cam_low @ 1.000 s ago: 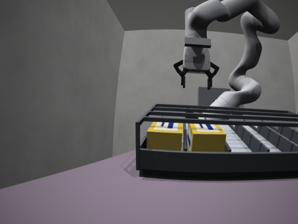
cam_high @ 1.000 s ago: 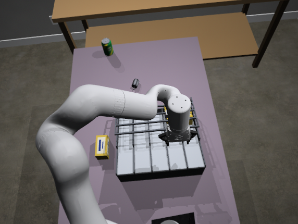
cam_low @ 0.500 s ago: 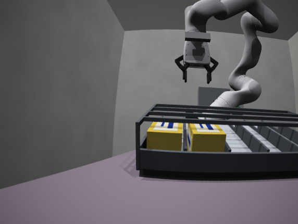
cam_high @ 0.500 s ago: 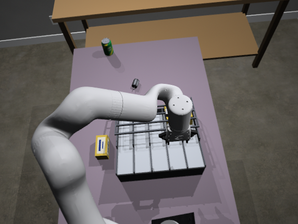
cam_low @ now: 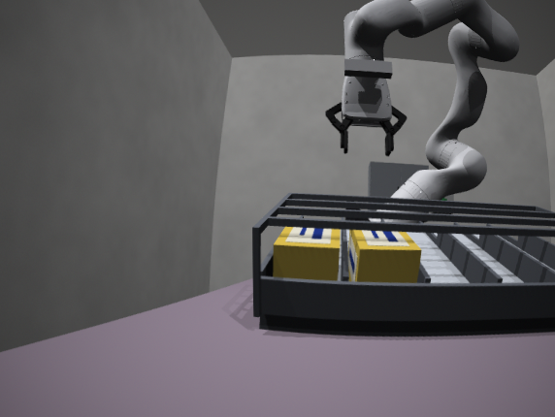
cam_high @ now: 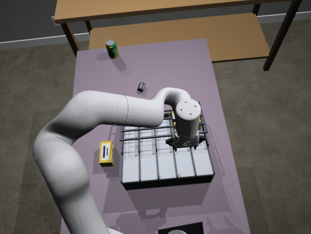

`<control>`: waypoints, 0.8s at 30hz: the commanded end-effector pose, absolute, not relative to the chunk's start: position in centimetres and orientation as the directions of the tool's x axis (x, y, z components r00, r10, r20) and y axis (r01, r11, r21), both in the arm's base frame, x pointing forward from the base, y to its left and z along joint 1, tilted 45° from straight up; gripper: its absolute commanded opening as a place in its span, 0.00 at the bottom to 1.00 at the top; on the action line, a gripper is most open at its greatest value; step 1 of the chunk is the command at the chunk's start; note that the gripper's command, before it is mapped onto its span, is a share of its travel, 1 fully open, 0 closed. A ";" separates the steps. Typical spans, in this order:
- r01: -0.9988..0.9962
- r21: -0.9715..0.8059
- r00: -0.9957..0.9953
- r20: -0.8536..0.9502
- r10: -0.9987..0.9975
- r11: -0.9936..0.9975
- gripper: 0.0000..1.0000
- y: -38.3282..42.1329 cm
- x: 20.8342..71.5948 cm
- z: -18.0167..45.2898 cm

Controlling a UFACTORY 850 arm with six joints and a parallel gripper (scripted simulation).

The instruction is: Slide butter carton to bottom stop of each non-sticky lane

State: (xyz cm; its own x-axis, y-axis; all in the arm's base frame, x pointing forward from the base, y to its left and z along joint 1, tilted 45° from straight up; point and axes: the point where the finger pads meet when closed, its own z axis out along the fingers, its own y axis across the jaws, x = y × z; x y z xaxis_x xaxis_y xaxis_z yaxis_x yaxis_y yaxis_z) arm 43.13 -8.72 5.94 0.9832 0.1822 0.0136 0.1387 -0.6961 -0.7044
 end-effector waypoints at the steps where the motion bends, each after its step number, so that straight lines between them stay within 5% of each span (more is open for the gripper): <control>1: 0.139 -0.704 0.983 0.015 0.182 -0.697 0.90 -8.8 43.2 6.0; 13: 0.139 -0.704 0.983 0.015 0.182 -0.697 0.90 -8.8 43.2 6.0; 14: 0.123 -0.703 0.986 0.006 0.168 -0.700 0.90 -3.8 44.0 10.9; 24: 0.123 -0.703 0.986 0.006 0.168 -0.700 0.90 3.7 45.3 18.2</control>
